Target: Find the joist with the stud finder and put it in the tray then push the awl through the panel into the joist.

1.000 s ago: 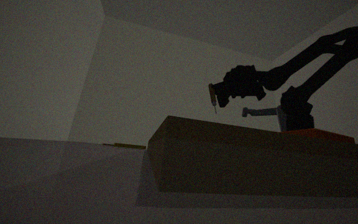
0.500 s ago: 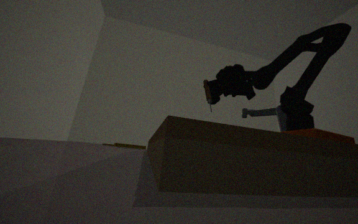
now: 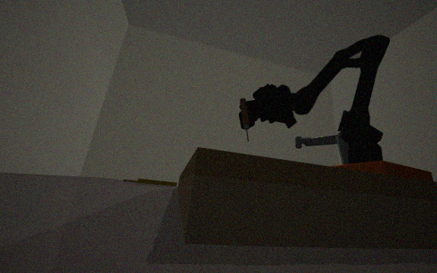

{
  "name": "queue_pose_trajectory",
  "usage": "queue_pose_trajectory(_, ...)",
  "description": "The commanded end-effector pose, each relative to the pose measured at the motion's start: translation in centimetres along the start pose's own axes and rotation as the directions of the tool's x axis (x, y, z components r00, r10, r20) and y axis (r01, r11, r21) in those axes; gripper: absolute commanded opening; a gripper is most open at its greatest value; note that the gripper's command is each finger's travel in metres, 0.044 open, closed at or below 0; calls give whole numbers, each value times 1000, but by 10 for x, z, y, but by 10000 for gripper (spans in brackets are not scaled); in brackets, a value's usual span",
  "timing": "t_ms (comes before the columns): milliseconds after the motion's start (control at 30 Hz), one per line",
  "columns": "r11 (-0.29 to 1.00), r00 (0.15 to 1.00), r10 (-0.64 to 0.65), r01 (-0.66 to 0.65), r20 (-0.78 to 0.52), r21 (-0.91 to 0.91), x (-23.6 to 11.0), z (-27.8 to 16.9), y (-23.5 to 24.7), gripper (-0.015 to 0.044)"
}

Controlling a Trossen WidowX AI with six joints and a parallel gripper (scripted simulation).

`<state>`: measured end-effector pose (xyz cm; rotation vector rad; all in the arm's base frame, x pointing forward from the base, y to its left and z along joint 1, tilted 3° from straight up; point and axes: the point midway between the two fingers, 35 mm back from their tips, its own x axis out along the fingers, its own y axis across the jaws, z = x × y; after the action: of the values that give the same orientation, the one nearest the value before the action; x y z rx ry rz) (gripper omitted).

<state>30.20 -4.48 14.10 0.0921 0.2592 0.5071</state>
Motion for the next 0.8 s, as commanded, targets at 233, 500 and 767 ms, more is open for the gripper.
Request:
queue_pose_trajectory(233,983,988,157,-156,3,-92,25,-5,1,0)
queue_pose_trajectory(500,954,964,264,-260,7,-148,42,-13,2,0)
queue_pose_trajectory(767,912,930,367,-356,15,-202,60,-25,4,0)
